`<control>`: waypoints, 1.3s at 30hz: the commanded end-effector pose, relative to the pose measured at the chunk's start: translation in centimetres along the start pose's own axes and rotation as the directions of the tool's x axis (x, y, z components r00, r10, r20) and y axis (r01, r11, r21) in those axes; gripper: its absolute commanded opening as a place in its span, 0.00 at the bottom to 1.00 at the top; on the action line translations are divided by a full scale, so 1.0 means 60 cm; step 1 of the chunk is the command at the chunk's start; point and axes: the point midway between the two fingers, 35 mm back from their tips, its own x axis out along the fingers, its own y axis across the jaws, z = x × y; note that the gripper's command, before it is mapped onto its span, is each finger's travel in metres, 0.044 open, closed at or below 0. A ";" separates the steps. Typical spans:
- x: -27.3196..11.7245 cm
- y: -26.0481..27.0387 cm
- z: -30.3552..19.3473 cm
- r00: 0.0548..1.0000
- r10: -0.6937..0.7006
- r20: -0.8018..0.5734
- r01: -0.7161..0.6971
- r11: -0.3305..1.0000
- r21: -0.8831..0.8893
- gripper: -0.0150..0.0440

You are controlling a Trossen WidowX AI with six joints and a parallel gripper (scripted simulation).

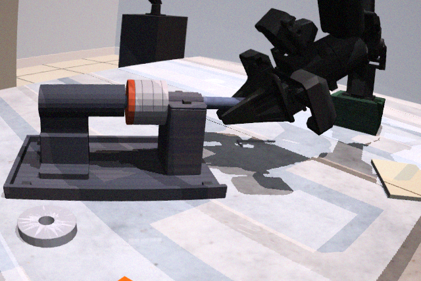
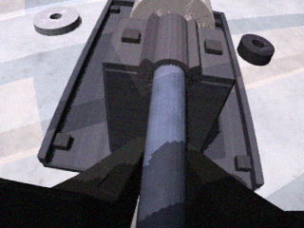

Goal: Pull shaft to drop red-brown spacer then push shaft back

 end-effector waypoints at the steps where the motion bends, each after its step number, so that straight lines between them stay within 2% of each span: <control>1: -0.002 0.000 -0.001 1.000 -0.001 0.000 0.001 1.000 0.004 0.25; 39: -0.007 0.000 -0.004 1.000 -0.001 0.000 0.001 1.000 0.004 0.25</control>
